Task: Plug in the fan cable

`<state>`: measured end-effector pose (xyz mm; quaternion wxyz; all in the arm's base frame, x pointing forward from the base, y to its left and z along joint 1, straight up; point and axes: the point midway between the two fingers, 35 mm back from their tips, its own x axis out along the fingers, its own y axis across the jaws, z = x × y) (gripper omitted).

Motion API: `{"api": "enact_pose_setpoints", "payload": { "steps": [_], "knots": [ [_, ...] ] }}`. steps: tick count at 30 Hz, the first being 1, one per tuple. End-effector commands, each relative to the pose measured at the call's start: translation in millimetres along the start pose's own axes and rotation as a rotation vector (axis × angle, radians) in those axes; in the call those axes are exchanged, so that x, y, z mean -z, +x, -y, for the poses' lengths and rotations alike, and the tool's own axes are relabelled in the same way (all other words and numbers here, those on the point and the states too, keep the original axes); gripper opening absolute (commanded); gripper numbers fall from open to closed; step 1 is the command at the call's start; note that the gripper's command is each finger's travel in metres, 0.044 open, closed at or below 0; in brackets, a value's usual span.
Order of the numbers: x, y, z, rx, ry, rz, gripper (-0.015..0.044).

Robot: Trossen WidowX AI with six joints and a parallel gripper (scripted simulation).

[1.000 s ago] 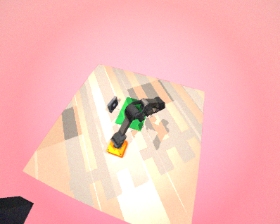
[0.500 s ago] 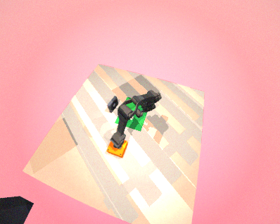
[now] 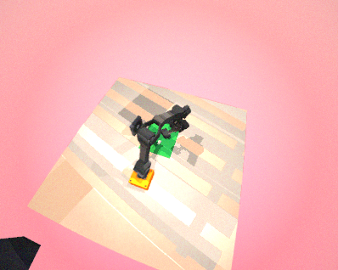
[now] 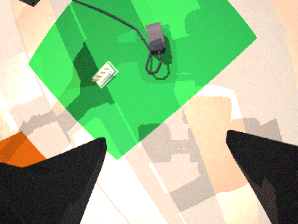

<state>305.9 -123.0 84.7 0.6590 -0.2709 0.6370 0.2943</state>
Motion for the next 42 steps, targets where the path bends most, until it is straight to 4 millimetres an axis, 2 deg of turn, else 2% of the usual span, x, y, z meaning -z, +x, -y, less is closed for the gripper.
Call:
{"api": "enact_pose_setpoints", "payload": {
  "steps": [1,17,42],
  "knots": [
    [-4.2,-1.7,0.4,-0.001,0.118,0.002,0.044],
    [-51.7,-22.5,-0.6,0.03,1.536,0.006,0.044],
    [-95.8,-41.1,-10.0,0.045,2.78,0.061,0.044]
  ]
}}
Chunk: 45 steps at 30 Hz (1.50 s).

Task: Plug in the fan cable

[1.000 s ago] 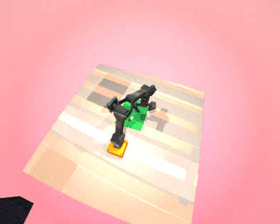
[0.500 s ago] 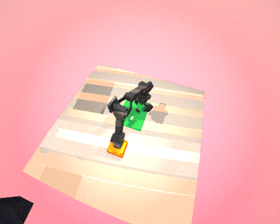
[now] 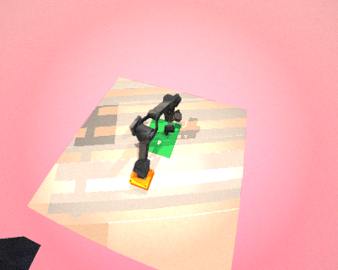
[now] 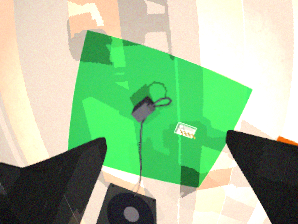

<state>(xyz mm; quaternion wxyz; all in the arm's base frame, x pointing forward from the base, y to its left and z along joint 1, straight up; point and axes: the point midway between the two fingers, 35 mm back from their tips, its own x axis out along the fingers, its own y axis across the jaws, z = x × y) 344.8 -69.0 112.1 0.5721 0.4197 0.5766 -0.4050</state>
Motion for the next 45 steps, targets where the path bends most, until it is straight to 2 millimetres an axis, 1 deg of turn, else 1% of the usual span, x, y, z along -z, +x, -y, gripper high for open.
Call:
{"api": "enact_pose_setpoints", "payload": {
  "steps": [1,4,5,23,25,26,29,32,33,34,40,45],
  "knots": [
    [15.5,-17.9,-25.3,-0.03,0.764,0.028,0.044],
    [17.9,-19.3,-27.7,-0.034,0.91,0.027,0.044],
    [18.3,-19.6,-28.1,-0.034,0.929,0.027,0.044],
    [18.4,-19.6,-28.1,-0.034,0.933,0.027,0.044],
    [17.6,-12.0,-29.4,-0.035,0.933,0.027,0.044],
    [16.9,-4.8,-30.4,-0.035,0.933,0.027,0.044],
    [14.8,28.2,-32.8,-0.035,0.933,0.027,0.044],
    [14.4,70.1,-31.0,-0.034,0.933,0.027,0.044],
    [14.6,77.9,-30.1,-0.034,0.933,0.027,0.044],
    [14.7,80.5,-29.7,-0.034,0.933,0.027,0.044],
    [14.6,81.3,-29.8,-0.034,0.933,0.027,0.044],
    [14.2,87.6,-30.2,-0.034,0.933,0.027,0.044]
  ]
}}
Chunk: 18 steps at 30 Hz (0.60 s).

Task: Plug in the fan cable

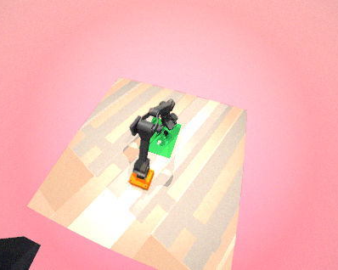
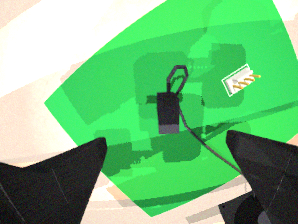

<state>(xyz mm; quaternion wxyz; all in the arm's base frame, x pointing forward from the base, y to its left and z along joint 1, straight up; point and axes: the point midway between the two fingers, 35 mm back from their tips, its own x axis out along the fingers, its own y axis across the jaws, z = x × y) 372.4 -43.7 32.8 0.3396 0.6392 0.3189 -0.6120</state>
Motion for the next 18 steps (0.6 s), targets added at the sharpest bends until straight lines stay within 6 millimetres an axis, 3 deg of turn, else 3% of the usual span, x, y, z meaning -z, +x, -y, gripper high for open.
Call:
{"api": "enact_pose_setpoints", "payload": {
  "steps": [1,18],
  "knots": [
    [-2.0,9.2,2.5,0.009,0.006,0.008,0.044],
    [-2.2,36.9,2.7,0.009,0.005,0.008,0.044]
  ]
}}
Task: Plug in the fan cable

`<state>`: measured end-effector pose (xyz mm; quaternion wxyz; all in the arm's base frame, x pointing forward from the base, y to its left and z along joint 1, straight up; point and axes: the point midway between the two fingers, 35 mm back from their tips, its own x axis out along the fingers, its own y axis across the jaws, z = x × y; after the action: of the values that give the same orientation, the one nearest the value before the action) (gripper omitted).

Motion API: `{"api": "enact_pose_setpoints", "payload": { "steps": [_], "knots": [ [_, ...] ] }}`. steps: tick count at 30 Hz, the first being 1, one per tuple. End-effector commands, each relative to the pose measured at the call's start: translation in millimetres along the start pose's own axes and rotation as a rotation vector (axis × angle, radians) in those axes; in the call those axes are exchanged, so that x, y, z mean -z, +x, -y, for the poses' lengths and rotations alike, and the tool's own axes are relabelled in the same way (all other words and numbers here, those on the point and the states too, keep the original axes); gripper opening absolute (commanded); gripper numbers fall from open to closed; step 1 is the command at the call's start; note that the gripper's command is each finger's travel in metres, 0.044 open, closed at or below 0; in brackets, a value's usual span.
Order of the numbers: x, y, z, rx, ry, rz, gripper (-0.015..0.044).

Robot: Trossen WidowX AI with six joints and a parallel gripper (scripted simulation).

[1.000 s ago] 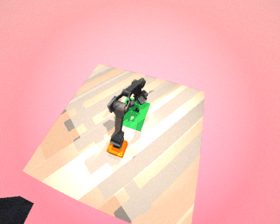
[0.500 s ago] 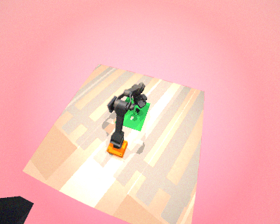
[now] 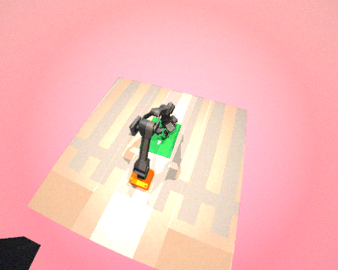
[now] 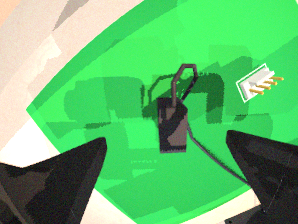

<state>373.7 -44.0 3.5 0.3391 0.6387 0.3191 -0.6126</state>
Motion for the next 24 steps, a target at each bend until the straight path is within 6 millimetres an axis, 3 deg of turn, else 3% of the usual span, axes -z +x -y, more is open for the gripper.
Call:
{"api": "enact_pose_setpoints", "payload": {
  "steps": [1,16,24],
  "knots": [
    [-2.1,9.2,2.7,0.007,0.005,0.007,0.044],
    [-2.6,21.2,3.5,0.007,0.005,0.007,0.044],
    [-1.1,19.2,2.0,0.004,0.0,0.002,0.023]
  ]
}}
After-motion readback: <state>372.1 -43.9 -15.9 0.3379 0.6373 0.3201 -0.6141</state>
